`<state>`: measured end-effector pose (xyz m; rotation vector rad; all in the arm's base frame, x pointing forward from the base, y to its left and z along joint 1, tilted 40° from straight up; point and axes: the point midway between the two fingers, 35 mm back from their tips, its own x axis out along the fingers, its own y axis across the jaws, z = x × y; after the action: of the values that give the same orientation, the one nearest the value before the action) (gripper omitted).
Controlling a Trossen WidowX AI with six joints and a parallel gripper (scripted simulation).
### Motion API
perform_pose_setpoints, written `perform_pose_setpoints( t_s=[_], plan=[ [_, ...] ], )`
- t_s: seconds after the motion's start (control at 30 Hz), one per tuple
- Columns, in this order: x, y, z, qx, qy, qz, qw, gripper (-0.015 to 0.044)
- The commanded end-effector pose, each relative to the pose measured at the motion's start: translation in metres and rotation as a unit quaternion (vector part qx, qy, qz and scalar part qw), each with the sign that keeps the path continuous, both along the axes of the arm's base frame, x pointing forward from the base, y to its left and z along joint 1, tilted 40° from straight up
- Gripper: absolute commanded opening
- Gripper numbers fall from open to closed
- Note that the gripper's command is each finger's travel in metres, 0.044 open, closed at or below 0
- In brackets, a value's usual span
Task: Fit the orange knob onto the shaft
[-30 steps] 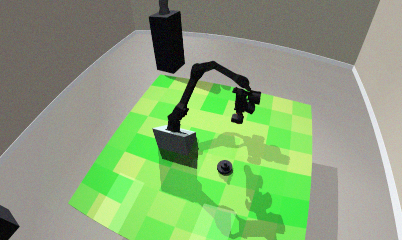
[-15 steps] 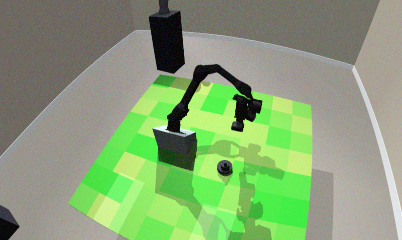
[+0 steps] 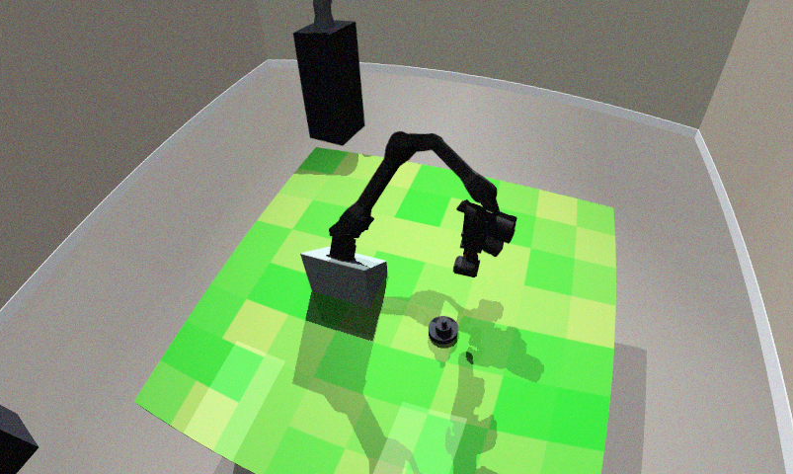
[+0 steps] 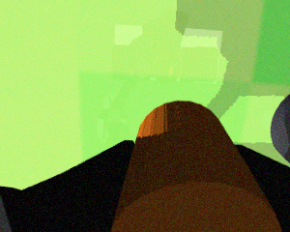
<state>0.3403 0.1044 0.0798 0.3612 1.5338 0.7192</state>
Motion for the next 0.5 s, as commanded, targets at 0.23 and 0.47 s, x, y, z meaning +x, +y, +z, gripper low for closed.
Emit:
perform_pose_setpoints(
  t_s=[0.23, 0.47],
  plan=[
    [0.004, -0.023, -0.029, -0.003, 0.000, 0.000, 1.000, 0.0000],
    [0.005, -0.037, -0.045, -0.004, -0.001, 0.001, 1.000, 0.0000]
  ],
)
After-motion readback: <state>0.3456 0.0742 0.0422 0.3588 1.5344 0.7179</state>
